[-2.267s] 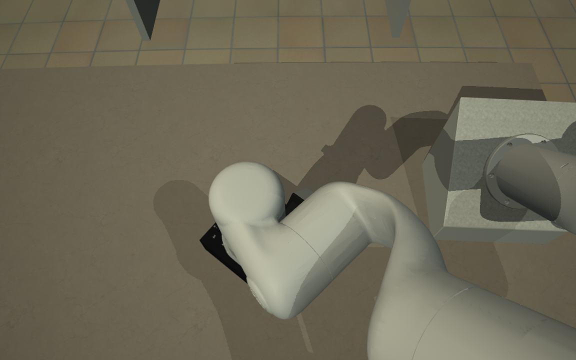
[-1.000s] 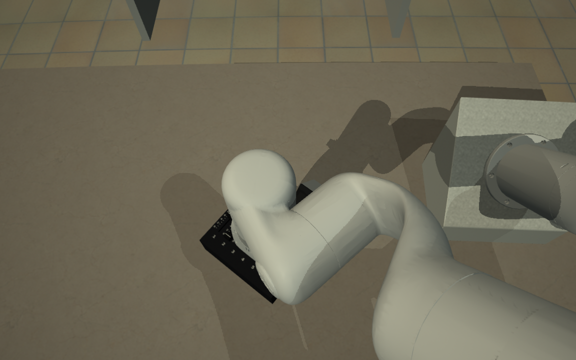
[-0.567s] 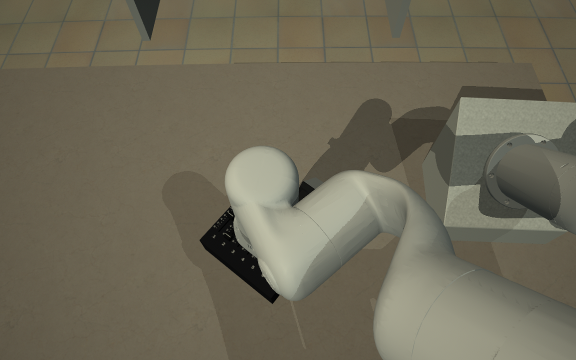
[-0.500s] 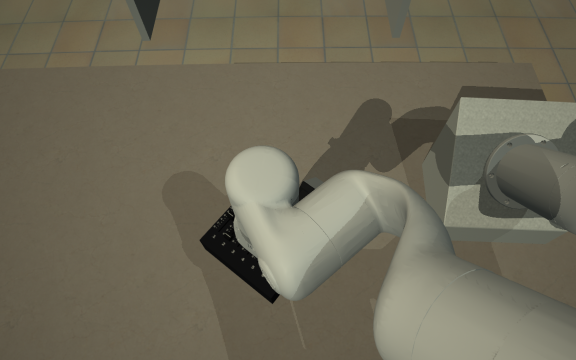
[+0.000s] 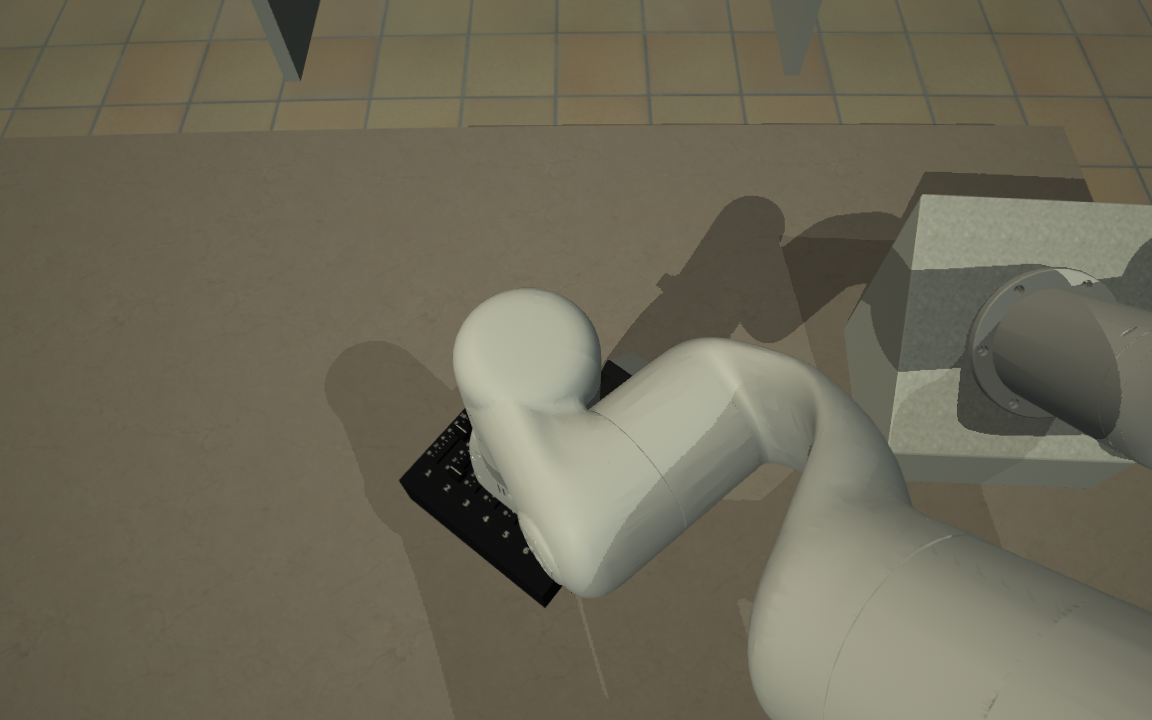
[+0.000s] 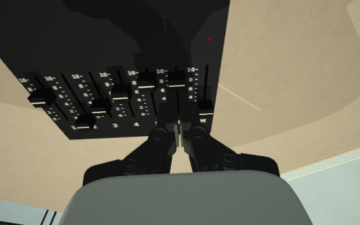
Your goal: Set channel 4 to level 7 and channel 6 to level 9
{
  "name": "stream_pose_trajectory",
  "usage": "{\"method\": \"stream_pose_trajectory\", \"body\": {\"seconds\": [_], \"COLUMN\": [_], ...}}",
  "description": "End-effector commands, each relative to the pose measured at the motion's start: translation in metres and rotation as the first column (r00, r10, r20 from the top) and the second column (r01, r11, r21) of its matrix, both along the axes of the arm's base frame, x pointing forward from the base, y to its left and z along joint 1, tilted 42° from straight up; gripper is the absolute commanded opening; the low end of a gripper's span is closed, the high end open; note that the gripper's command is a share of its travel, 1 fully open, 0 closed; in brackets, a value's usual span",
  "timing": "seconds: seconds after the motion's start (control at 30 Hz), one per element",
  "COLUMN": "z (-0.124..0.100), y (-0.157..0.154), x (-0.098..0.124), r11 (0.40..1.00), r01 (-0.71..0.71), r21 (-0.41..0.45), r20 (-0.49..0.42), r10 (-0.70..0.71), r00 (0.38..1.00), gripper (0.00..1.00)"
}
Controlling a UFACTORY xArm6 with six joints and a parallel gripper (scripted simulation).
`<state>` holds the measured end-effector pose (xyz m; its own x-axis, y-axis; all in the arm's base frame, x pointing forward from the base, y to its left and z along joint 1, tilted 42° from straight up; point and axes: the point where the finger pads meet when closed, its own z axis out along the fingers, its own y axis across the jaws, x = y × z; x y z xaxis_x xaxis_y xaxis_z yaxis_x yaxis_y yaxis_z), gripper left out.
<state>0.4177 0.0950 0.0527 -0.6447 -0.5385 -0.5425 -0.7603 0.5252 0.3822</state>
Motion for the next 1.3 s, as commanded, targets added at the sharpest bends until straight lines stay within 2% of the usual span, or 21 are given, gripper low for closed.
{"method": "stream_pose_trajectory", "body": {"seconds": [0.0,1.27], "z": [0.0007,0.0029], "y": [-0.0007,0.0014], "x": [0.0009,0.0034], "r11": [1.000,1.000], "r01": [0.001,0.001], "r21": [-0.001,-0.001], "r20": [0.002,0.002], "r10": [-0.001,-0.001], "r00": [1.000,1.000], "gripper": [0.00,0.00]}}
